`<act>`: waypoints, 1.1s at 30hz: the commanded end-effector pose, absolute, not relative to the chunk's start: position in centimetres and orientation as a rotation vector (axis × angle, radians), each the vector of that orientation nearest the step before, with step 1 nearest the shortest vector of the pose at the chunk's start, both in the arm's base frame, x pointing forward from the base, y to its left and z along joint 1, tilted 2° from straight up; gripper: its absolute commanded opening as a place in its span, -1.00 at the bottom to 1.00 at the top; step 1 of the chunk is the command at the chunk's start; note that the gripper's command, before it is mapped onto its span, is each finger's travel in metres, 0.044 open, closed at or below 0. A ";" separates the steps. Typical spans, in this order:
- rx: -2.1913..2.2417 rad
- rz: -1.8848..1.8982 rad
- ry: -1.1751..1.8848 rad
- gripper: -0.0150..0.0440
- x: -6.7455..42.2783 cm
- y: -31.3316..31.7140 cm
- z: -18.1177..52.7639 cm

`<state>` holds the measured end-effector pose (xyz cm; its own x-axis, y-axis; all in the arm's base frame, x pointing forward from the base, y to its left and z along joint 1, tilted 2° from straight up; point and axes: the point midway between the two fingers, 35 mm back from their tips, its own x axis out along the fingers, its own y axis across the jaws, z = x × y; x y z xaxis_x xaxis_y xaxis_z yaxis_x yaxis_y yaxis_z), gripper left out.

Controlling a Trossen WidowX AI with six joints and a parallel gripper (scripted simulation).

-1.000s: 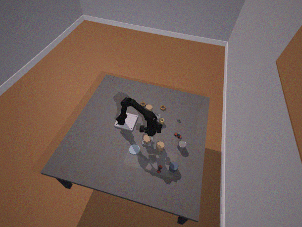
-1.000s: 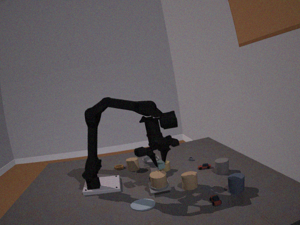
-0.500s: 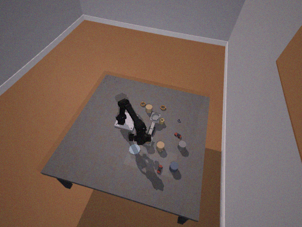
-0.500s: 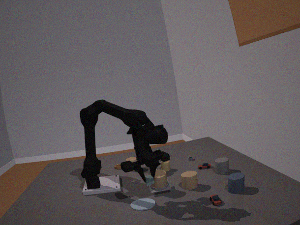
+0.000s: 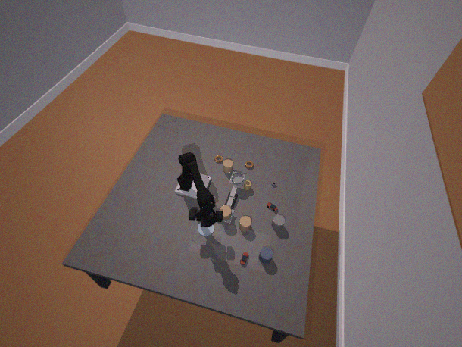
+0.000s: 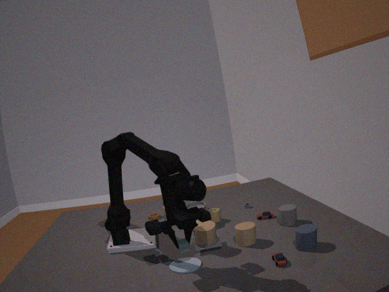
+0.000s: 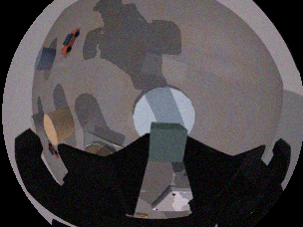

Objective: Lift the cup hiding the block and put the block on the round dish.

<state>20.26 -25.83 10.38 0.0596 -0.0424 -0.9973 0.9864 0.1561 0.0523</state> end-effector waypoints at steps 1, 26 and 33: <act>1.084 -1.078 1.221 -0.49 20.0 -25.9 8.6; 1.084 -1.078 1.221 -0.49 20.1 -25.9 4.5; 1.088 -1.076 1.208 -0.14 20.3 -26.0 5.1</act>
